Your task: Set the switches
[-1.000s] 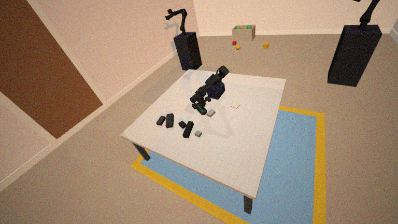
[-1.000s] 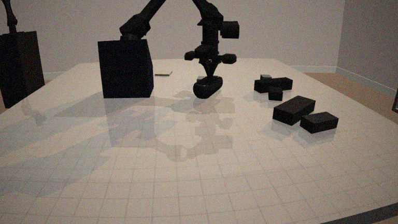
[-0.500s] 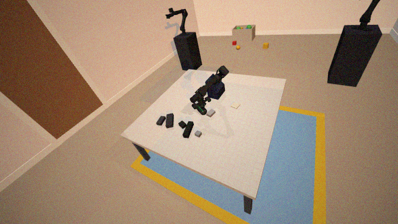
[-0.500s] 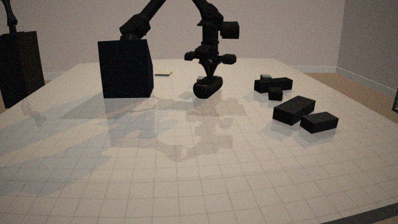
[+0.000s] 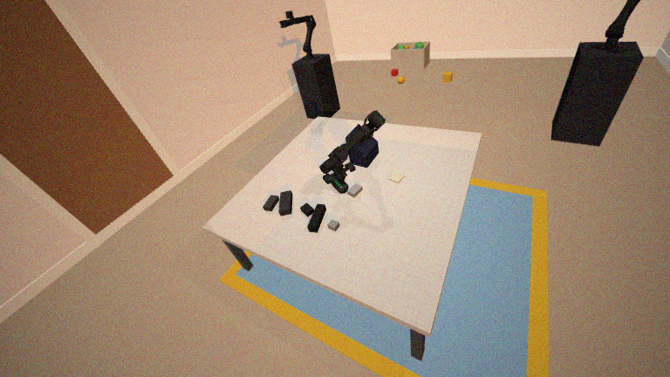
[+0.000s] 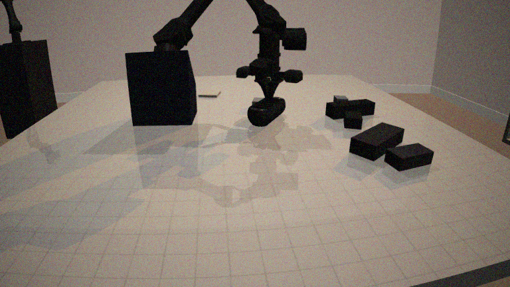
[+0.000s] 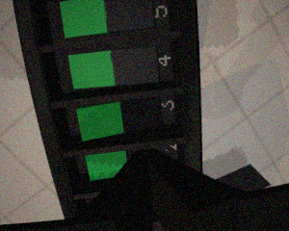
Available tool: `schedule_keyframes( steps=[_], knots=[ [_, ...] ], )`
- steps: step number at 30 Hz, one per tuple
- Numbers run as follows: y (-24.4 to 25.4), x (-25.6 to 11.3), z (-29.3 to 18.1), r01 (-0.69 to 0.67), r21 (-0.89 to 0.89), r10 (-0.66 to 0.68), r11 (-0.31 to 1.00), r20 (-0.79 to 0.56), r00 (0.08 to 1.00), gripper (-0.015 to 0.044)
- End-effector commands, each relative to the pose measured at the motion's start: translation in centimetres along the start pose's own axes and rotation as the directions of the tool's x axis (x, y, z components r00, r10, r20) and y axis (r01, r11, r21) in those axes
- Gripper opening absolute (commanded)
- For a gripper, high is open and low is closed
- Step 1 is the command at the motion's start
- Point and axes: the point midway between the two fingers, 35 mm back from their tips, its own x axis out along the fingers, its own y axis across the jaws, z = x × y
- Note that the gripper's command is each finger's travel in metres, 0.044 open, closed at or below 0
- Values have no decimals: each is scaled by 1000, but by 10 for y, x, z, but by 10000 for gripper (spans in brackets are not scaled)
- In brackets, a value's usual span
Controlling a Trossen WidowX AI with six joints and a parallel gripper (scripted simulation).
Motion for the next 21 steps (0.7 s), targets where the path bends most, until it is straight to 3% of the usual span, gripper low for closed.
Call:
schedule_keyframes(
  steps=[1,7,21],
  knots=[
    [-2,2,0,5,3,-5,1000,0,1000,0],
    [-1,-45,0,4,3,-4,1000,2,1000,0],
    [8,-49,31,5,2,-5,1000,1,1000,0]
  ],
)
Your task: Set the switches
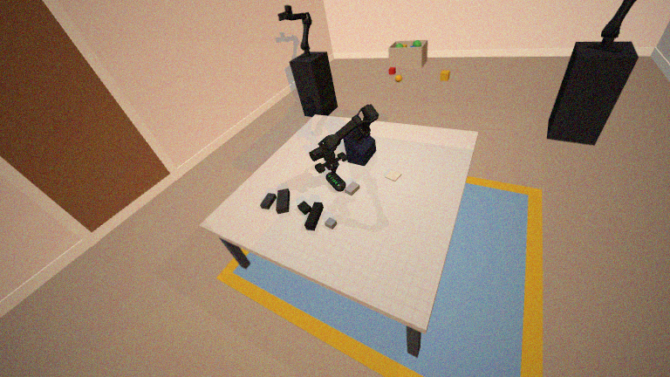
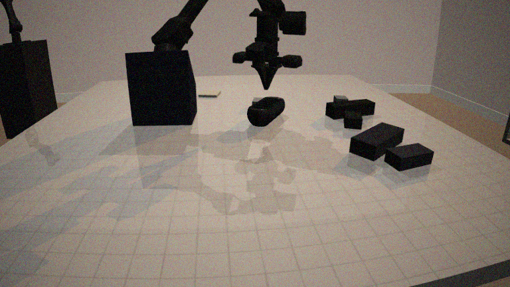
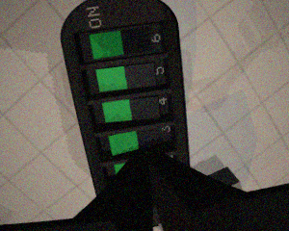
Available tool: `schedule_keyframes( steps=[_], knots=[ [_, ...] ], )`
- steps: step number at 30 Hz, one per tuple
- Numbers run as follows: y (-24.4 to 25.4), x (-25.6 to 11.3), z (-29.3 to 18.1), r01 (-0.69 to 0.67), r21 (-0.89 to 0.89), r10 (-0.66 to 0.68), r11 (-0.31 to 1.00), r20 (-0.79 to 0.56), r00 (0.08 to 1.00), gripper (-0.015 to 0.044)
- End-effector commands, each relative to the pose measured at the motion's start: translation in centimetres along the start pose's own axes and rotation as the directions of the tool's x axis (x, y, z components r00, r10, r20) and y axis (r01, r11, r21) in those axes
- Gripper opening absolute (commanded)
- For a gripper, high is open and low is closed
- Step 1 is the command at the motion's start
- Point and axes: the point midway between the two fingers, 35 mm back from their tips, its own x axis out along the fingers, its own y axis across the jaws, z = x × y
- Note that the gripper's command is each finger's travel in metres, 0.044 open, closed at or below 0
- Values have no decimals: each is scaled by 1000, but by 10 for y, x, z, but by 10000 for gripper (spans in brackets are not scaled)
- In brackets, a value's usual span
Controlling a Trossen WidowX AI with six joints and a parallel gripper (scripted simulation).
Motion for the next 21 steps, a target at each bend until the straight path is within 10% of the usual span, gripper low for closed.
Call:
schedule_keyframes(
  steps=[1,21],
  knots=[
    [3,0,0,-1,-12,1,1000,2,1000,0],
    [3,-1,0,-2,-26,3,1000,5,1000,0]
  ],
)
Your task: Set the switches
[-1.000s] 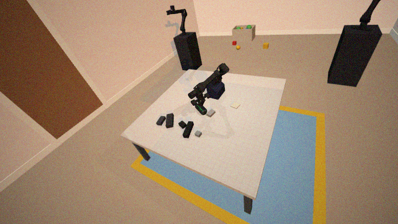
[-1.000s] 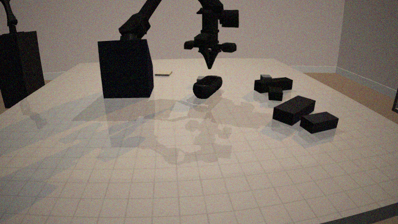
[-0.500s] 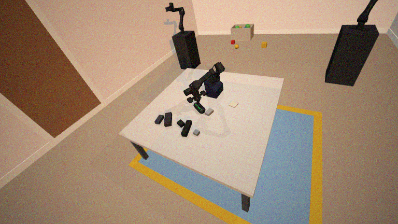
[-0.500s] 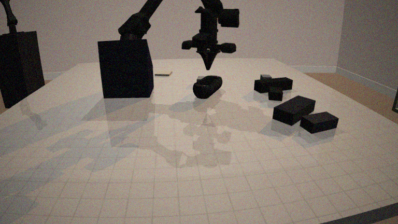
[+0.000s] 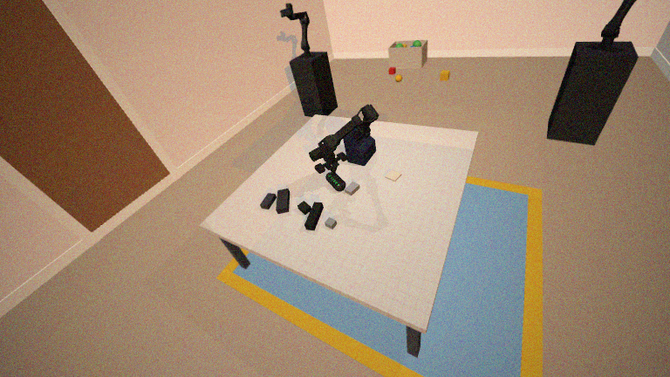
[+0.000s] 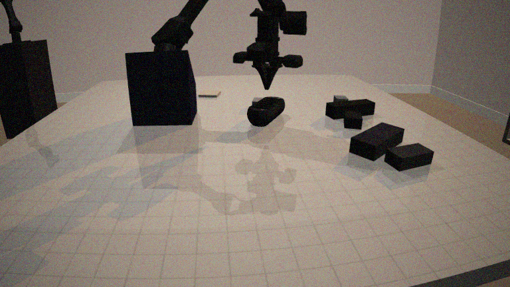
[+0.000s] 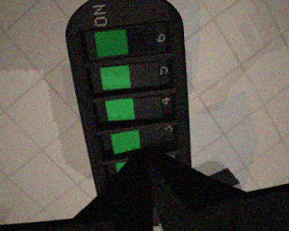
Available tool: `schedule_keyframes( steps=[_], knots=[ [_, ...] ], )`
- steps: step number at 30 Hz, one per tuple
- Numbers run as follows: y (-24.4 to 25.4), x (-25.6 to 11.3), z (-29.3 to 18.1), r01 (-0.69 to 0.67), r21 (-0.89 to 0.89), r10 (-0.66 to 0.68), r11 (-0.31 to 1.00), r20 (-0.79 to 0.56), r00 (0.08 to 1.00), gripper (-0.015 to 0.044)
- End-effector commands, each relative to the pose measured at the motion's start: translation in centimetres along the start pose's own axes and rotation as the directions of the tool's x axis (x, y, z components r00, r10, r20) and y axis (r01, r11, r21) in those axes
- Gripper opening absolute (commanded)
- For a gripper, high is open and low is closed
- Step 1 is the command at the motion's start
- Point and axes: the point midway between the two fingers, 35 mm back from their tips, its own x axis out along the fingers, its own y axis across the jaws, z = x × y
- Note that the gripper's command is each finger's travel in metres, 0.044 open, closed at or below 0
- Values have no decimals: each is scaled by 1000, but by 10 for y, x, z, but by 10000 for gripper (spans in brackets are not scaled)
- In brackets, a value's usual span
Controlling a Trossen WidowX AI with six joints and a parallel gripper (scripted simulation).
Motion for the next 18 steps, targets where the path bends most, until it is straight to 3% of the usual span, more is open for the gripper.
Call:
schedule_keyframes(
  steps=[1,10,18],
  knots=[
    [1,-1,0,-3,-6,3,1000,3,1000,0],
    [45,27,-1,-5,-9,5,1000,2,1000,0],
    [46,28,-1,-5,-8,5,1000,1,1000,0]
  ],
)
